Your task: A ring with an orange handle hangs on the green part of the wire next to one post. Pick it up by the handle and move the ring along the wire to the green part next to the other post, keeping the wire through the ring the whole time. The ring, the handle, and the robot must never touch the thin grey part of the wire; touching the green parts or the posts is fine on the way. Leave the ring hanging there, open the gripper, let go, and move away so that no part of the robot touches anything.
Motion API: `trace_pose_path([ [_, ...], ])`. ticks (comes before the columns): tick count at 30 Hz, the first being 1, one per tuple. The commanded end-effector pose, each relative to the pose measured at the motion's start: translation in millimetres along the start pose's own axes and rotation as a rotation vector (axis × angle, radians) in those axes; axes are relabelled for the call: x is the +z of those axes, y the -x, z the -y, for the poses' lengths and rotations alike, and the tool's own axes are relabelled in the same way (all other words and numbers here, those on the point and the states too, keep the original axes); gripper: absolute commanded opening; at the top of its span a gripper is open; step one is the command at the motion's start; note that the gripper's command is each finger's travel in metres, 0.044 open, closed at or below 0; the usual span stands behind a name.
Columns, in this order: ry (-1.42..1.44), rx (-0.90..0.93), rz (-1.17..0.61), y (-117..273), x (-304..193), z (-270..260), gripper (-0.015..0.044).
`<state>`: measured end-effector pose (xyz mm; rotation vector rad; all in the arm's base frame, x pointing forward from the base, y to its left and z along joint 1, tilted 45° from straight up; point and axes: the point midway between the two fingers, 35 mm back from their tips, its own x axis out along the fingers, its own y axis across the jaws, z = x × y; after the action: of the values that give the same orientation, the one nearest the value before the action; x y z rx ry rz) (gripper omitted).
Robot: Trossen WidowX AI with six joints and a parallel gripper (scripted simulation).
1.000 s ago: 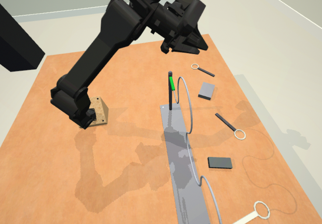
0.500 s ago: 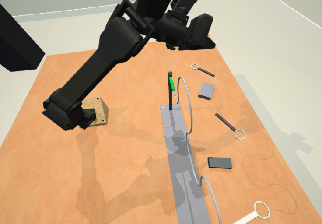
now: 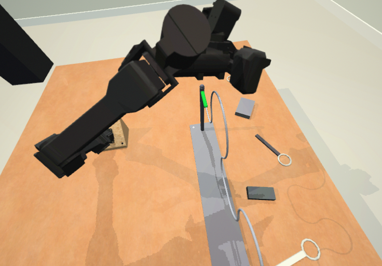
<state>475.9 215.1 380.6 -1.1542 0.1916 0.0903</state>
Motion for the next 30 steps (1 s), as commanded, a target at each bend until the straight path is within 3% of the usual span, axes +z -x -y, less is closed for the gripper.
trace_pose_path([
  [1,-0.048,0.008,0.075,5.9,-2.2,13.8,0.016],
  [20,-0.195,0.003,0.472,62.2,-8.1,88.1,0.016],
  [30,-0.198,-0.109,0.514,83.4,-59.8,148.2,0.016],
])
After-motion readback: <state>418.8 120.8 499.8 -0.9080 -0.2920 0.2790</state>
